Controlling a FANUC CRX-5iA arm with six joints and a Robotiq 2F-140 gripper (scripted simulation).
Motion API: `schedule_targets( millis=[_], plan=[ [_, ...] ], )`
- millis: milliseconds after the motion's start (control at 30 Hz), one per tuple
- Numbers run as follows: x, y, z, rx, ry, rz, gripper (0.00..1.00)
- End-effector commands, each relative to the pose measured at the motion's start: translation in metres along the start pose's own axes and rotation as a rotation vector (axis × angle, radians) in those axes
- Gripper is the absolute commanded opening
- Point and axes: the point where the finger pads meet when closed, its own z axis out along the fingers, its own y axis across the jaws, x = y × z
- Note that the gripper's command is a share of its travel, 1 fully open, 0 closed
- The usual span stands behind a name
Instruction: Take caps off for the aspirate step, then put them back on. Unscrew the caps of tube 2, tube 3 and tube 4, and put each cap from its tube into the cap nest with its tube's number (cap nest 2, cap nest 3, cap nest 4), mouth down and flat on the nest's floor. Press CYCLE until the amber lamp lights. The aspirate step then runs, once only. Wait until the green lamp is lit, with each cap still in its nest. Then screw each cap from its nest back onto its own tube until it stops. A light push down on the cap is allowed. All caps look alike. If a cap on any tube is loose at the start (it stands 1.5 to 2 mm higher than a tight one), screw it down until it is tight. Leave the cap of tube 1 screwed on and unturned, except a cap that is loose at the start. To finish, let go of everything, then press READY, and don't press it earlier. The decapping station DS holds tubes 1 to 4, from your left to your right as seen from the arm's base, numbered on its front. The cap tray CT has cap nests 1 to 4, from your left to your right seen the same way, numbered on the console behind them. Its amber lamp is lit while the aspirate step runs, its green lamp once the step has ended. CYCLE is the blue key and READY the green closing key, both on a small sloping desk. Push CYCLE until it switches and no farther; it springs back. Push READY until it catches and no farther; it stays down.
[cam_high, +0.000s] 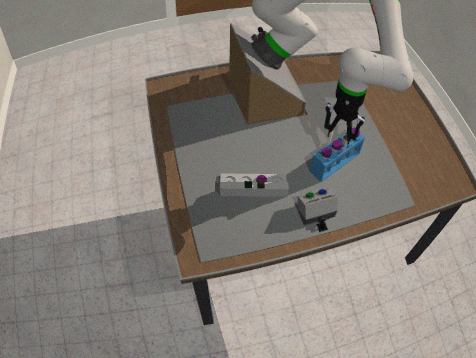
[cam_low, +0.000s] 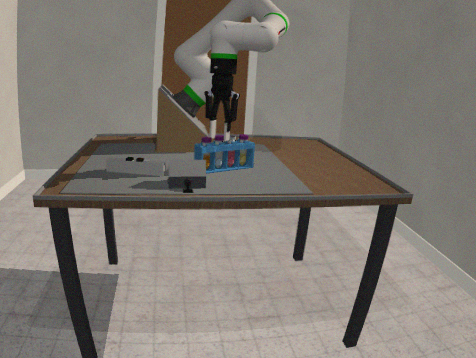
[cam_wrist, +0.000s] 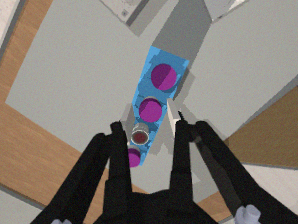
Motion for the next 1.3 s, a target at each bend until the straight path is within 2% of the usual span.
schedule_targets(
  millis=[0, 367, 600, 633, 1100, 1267],
  plan=[
    [0.0002, 0.0000, -0.0002, -0.001, 0.001, 0.208, 0.35],
    [0.0002, 0.0000, -0.0002, -0.001, 0.001, 0.744, 0.35],
    [0.0001, 0.0000, -0.0002, -0.001, 0.001, 0.744, 0.35],
    [0.0001, 0.0000, -0.0002, -0.001, 0.001, 0.744, 0.00],
    [0.0001, 0.0000, -0.0002, -0.001, 0.001, 0.744, 0.00],
    [0.0001, 0.0000, -0.0002, -0.001, 0.001, 0.494, 0.00]
  ],
)
